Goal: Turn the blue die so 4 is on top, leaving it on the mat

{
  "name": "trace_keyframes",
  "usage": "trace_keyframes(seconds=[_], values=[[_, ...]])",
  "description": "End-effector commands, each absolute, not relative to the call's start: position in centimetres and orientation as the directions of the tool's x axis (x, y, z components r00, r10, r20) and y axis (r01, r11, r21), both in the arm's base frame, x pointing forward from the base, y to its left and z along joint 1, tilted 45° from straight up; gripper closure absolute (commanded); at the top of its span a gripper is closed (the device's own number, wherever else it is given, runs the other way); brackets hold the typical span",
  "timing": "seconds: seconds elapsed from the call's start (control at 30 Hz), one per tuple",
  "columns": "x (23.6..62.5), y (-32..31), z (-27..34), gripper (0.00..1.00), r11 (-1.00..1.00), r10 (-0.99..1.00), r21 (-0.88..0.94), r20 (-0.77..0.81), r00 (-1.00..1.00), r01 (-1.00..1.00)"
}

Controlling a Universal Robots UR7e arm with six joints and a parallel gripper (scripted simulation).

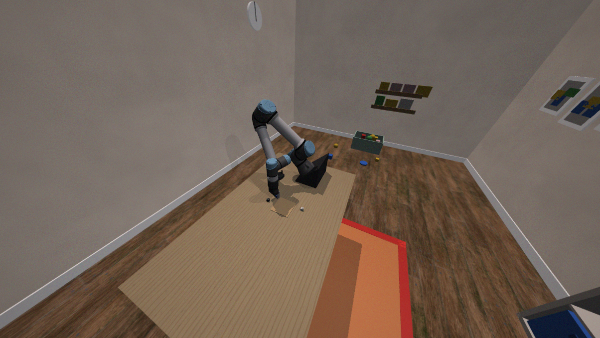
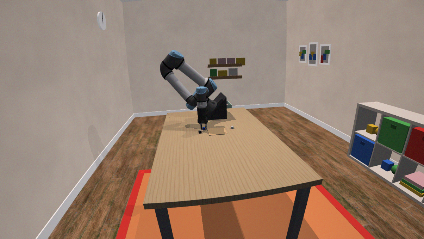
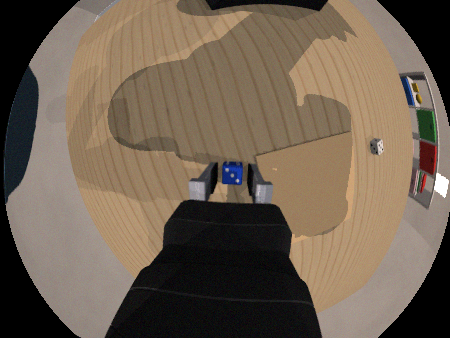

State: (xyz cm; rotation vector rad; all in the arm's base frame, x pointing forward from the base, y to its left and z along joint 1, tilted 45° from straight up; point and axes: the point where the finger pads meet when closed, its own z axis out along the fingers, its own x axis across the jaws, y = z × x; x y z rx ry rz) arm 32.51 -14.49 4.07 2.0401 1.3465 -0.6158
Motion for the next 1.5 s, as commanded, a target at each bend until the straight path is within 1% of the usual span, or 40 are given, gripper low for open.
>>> trace_keyframes(seconds=[0.0, 0.9, 0.93, 1.47], values=[[32.38, -14.50, 3.96, 0.30, -0.296, 0.643, 0.232, -0.669, 0.373, 0.927], [32.38, -14.50, 3.96, 0.30, -0.296, 0.643, 0.232, -0.669, 0.373, 0.927], [32.38, -14.50, 3.96, 0.60, -0.296, 0.643, 0.232, -0.669, 0.373, 0.927], [32.38, -14.50, 3.96, 0.60, -0.296, 0.643, 0.232, -0.669, 0.373, 0.927]])
